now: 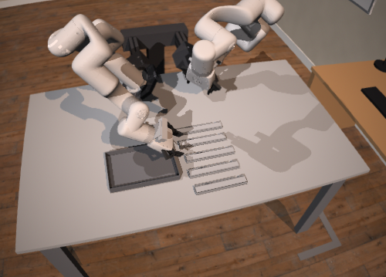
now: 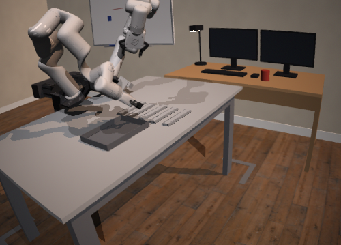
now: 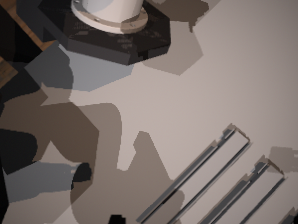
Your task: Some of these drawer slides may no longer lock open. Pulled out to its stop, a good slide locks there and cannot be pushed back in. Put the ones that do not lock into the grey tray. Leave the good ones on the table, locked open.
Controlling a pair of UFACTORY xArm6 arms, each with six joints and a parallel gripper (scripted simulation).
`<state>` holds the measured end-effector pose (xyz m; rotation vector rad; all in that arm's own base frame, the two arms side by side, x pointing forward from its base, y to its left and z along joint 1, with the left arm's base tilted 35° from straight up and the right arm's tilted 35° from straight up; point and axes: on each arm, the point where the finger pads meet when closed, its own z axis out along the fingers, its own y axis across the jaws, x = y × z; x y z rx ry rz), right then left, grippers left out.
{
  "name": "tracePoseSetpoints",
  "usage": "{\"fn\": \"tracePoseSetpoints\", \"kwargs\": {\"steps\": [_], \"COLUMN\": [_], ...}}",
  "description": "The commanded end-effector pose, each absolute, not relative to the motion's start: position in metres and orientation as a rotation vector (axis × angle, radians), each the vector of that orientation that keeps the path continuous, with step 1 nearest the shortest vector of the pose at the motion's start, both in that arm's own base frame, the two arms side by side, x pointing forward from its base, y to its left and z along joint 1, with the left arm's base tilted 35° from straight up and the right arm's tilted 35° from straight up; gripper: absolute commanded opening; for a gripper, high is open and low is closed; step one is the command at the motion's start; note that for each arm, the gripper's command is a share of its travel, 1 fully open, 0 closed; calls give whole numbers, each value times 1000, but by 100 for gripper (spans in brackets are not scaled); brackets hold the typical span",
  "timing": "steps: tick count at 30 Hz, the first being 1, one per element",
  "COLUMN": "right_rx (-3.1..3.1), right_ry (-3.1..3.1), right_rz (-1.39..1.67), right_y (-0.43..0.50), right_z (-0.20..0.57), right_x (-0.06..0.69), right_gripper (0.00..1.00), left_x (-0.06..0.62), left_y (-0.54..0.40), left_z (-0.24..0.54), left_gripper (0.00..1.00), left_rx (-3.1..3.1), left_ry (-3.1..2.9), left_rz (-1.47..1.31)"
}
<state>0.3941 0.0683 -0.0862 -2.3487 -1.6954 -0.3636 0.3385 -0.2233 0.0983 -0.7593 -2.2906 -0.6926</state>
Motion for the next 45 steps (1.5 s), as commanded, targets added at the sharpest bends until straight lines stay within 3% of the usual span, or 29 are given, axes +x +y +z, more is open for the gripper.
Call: {"fn": "tracePoseSetpoints", "kwargs": {"steps": [1,17,45], "right_rx": [-2348,-2348,-2453], "right_ry": [-1697,-1697,-1236], "right_rz": [-367,-367,-349], "right_y": [69,69,106], "right_z": [-85,-85,36], "right_x": [395,395,445], "right_gripper": [100,100,100], "left_x": [339,339,373], "left_y": [-224,-224,-174], "left_z": [99,99,141], "left_gripper": [100,100,100], "left_rx": [-761,-761,466], "left_ry": [-2295,-2295,-2669], "left_rz": [-692,-692,-722]}}
